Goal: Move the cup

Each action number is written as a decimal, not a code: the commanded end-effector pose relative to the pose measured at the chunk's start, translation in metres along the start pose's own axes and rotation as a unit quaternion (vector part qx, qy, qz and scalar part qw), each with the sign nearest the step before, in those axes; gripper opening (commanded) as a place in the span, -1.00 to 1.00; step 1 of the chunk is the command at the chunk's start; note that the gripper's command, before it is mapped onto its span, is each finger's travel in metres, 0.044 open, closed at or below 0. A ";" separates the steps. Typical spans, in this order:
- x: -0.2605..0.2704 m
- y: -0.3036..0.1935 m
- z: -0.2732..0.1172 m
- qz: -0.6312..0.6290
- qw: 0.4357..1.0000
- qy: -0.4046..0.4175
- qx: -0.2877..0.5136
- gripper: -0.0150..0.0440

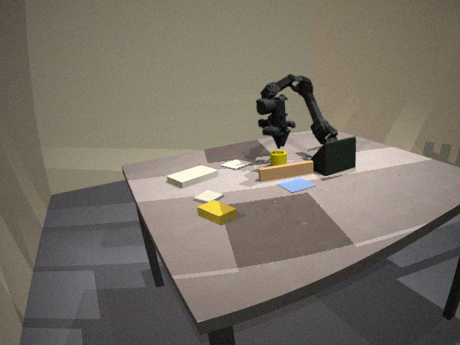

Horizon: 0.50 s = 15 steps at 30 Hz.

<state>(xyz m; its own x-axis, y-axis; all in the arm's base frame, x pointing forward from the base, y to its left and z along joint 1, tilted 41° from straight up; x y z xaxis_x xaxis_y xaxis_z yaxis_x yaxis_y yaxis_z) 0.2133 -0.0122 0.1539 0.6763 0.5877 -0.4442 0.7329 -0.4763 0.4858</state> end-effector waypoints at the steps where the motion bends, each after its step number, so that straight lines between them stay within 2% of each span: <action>1: 0.000 0.000 0.000 0.000 1.000 0.000 0.000 0.09; 11: 0.000 0.000 -0.004 -0.001 1.000 0.001 0.000 0.98; 15: 0.001 0.001 -0.016 -0.006 1.000 0.006 -0.002 1.00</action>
<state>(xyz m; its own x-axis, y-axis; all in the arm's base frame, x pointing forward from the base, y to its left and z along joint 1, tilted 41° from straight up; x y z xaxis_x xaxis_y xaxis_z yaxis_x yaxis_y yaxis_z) 0.2129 -0.0080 0.1592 0.6696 0.5935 -0.4466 0.7386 -0.4686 0.4846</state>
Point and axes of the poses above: the point midway between the two fingers, 35 mm back from their tips, its own z axis out along the fingers, its own x axis across the jaws, y = z × x, the point moved 3 cm from there along -z, back along the fingers, and after that the axes turned 15 degrees about -z, right-handed, at the moved point
